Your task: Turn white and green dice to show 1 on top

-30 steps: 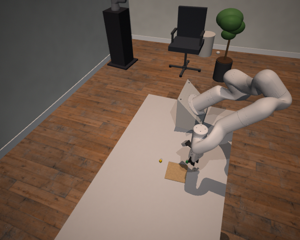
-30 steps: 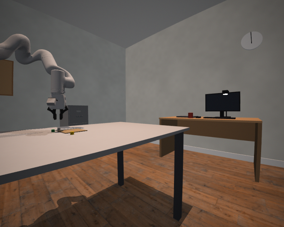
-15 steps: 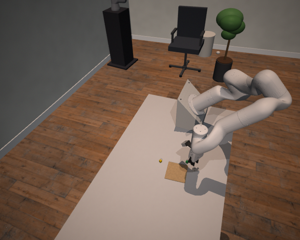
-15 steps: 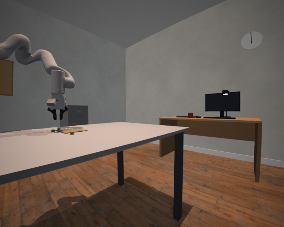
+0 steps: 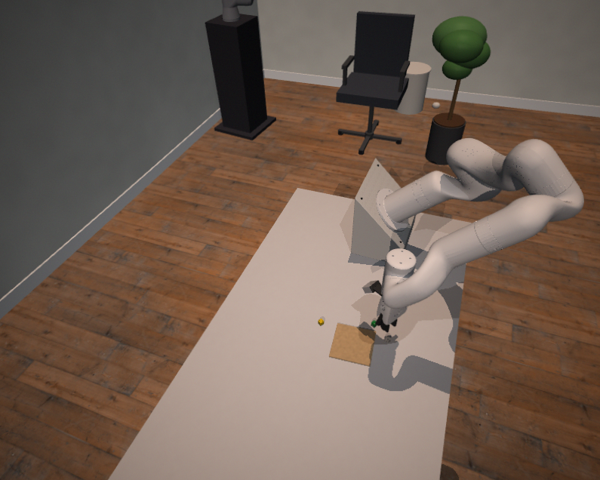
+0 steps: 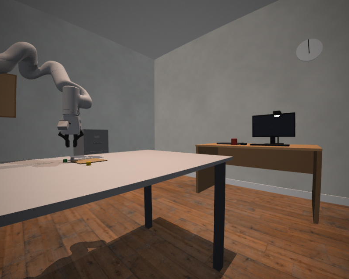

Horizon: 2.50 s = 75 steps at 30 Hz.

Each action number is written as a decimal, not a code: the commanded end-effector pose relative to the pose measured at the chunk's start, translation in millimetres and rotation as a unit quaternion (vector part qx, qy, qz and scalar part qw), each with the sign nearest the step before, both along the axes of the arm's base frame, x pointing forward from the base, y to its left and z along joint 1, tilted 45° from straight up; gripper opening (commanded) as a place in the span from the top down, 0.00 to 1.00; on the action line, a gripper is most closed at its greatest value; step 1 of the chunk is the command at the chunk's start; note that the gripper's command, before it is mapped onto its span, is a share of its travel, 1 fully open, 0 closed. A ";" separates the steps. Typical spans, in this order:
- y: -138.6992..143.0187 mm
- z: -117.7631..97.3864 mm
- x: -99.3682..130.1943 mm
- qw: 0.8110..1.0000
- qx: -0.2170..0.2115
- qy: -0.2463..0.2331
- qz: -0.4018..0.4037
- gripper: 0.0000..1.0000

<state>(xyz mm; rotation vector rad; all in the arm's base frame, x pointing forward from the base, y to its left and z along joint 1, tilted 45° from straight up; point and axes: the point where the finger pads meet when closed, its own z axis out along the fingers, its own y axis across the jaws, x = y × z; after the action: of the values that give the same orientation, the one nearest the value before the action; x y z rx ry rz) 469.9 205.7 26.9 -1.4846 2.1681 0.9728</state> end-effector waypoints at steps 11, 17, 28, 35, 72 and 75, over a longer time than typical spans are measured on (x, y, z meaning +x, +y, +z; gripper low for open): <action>2.8 -2.7 0.3 1.000 0.000 -0.001 0.000 0.69; 7.1 -7.2 -0.3 1.000 0.000 -0.001 0.000 0.69; 16.5 -16.6 -1.6 1.000 0.000 -0.001 0.000 0.69; 24.3 -24.5 -2.7 1.000 0.000 -0.001 0.000 0.69; 36.0 -36.5 -4.3 1.000 0.000 -0.001 0.000 0.69; 36.0 -36.5 -4.3 1.000 0.000 -0.001 0.000 0.69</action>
<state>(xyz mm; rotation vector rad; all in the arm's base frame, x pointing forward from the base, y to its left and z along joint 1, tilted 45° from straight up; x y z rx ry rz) 464.8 242.0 -10.0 -1.4847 2.1681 0.9727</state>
